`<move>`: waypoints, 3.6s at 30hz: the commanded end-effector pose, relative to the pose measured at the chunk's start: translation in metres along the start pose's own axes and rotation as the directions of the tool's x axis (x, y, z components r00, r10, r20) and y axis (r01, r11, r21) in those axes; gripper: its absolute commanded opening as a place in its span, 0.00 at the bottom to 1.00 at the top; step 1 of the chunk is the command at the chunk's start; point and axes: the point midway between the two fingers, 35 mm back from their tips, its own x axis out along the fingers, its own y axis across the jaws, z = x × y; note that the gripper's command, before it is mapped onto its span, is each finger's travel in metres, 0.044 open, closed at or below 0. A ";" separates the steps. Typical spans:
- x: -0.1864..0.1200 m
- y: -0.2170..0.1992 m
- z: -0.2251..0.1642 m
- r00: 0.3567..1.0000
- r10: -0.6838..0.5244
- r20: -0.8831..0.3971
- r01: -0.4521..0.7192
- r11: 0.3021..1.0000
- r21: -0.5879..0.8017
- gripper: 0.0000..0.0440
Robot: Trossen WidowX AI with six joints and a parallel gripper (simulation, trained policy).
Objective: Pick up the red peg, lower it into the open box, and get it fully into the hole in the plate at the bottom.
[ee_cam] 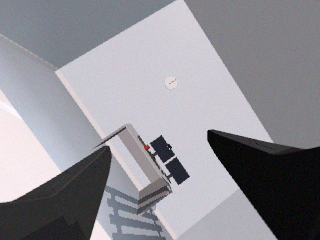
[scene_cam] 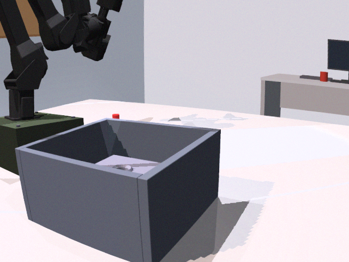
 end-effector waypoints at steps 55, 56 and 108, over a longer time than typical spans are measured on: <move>-0.127 -0.019 -0.191 0.399 0.302 -0.866 0.871 0.171 0.461 1.00; -0.131 -0.018 -0.192 0.382 0.312 -0.870 0.884 0.149 0.442 1.00; -0.250 0.046 -0.148 -0.219 0.890 -0.400 0.510 -0.245 -0.825 1.00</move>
